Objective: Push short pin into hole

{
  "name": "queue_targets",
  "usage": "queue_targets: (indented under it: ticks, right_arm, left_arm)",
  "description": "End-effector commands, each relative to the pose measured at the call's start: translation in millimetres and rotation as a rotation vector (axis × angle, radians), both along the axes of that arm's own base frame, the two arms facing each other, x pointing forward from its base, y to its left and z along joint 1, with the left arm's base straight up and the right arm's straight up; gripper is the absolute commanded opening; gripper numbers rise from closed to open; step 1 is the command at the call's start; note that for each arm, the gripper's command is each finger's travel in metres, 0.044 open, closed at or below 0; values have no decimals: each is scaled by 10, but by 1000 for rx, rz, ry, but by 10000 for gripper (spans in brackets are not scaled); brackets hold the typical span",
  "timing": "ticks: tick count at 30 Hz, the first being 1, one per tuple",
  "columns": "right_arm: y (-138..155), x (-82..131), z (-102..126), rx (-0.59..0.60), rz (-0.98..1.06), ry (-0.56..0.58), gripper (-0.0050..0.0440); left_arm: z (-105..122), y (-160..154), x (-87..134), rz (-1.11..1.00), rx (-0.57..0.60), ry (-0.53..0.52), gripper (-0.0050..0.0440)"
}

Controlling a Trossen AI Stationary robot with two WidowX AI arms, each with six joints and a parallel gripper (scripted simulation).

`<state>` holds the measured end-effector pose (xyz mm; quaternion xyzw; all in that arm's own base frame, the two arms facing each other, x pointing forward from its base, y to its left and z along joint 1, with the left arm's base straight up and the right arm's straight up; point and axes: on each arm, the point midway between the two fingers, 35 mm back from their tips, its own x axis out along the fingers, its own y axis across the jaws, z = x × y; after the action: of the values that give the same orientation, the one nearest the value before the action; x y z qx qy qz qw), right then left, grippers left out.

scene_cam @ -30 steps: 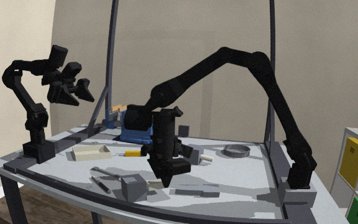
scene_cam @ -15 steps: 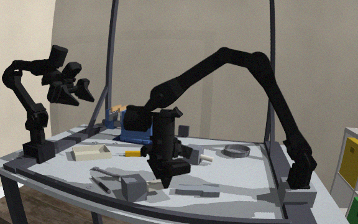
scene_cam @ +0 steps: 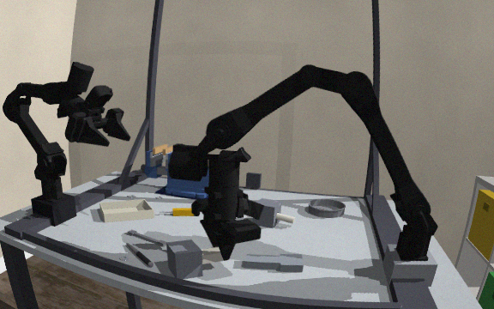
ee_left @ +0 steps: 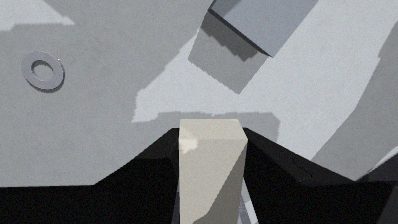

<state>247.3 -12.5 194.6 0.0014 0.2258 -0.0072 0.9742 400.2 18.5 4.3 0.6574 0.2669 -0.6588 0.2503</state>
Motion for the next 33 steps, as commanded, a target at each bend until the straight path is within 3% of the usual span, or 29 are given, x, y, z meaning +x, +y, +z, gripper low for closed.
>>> queue_targets:
  ticks: [1,33]
  right_arm:
    - [2,-1,63,-1,2,-15,400]
    - [2,-1,63,-1,2,-15,400]
  left_arm:
    - [127,35,76,-3,6,-42,101]
    - [122,146,207,-10,-4,-20,101]
